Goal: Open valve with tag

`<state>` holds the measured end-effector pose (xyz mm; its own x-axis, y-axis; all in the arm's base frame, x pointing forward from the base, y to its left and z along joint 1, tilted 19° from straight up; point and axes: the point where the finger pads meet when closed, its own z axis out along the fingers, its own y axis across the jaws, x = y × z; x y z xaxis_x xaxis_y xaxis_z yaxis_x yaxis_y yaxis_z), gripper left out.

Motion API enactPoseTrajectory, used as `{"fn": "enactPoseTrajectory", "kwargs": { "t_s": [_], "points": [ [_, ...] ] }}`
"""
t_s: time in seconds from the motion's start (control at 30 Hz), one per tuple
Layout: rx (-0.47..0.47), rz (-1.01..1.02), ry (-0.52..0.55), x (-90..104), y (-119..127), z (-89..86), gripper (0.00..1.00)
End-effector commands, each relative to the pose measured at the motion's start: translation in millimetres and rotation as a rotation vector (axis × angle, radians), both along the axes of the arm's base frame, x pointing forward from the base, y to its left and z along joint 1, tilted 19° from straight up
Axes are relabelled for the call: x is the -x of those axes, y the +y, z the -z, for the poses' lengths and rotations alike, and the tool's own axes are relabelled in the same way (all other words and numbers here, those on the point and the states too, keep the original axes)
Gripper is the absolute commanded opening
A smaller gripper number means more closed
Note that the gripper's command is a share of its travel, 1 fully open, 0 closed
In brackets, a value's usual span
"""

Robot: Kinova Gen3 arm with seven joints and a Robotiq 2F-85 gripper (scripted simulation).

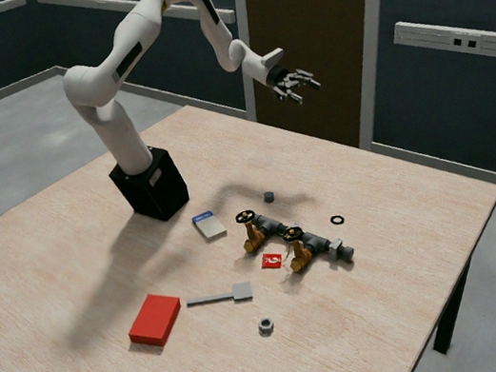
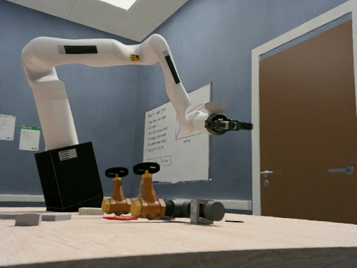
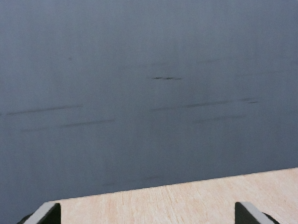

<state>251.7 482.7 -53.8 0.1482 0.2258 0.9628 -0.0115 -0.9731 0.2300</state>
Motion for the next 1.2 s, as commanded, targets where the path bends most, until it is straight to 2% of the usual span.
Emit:
{"fn": "enactPoseTrajectory", "kwargs": {
  "t_s": [0.0, 0.13, 0.23, 0.3, 0.43, 0.57, 0.8, 0.87, 0.93, 1.17],
  "points": [
    [-0.023, 0.03, 0.013, -7.8, -5.8, -1.8, 1.0],
    [-0.091, 0.125, 0.05, -30.1, -26.7, -4.1, 1.0],
    [-0.174, 0.237, 0.087, -53.4, -52.3, -6.6, 1.0],
    [-0.174, 0.237, 0.087, -53.4, -52.3, -6.6, 1.0],
    [-0.333, 0.443, 0.136, -87.5, -99.5, -10.7, 1.0],
    [-0.503, 0.654, 0.156, -117.2, -157.8, -15.5, 1.0],
    [-0.784, 0.979, 0.152, -137.3, -219.0, -21.4, 1.0],
    [-0.784, 0.979, 0.152, -137.3, -219.0, -21.4, 1.0],
    [-0.936, 1.143, 0.128, -143.6, -247.7, -24.9, 1.0],
    [-1.225, 1.445, 0.029, -152.2, -304.3, -34.8, 1.0]
  ]
}}
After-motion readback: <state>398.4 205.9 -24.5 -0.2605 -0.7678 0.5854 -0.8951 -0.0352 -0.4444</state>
